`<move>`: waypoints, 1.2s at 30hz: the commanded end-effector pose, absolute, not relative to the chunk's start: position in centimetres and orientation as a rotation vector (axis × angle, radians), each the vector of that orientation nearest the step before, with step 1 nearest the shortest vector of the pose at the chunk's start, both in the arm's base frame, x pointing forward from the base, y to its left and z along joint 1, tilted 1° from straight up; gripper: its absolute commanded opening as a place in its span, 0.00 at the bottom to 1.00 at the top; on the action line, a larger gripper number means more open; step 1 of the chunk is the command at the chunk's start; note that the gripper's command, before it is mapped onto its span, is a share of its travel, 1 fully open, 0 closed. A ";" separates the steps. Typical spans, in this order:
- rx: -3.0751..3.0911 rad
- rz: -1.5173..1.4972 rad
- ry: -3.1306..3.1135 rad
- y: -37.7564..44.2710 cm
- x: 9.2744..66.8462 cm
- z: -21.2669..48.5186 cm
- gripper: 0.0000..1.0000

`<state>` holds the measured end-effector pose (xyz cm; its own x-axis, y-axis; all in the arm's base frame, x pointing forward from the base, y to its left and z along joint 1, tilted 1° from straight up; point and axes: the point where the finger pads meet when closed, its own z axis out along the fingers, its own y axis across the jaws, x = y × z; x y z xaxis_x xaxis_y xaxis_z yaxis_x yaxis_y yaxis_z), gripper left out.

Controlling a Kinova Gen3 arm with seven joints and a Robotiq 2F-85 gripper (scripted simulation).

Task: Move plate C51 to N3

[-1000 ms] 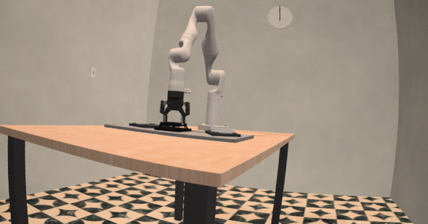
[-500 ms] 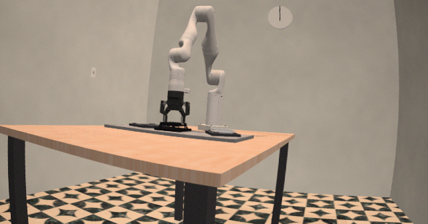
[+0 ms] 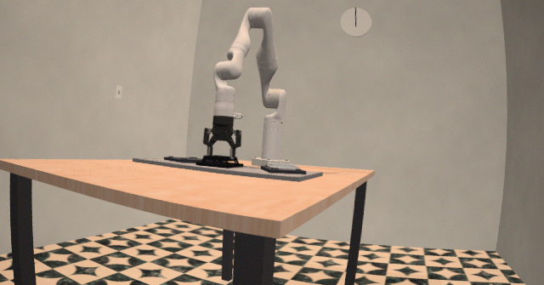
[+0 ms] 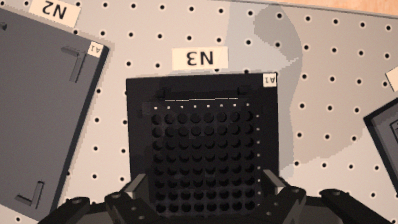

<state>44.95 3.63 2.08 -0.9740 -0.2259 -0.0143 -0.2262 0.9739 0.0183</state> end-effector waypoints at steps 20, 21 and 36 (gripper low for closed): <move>-0.356 0.031 3.108 3.6 45.0 1.5 0.00; -0.356 0.031 3.108 3.6 45.0 1.4 0.00; -0.356 0.031 3.108 3.6 45.0 1.2 0.00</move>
<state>44.96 3.65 1.20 -0.9740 -0.2260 -0.0145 -0.2262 0.9739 0.0185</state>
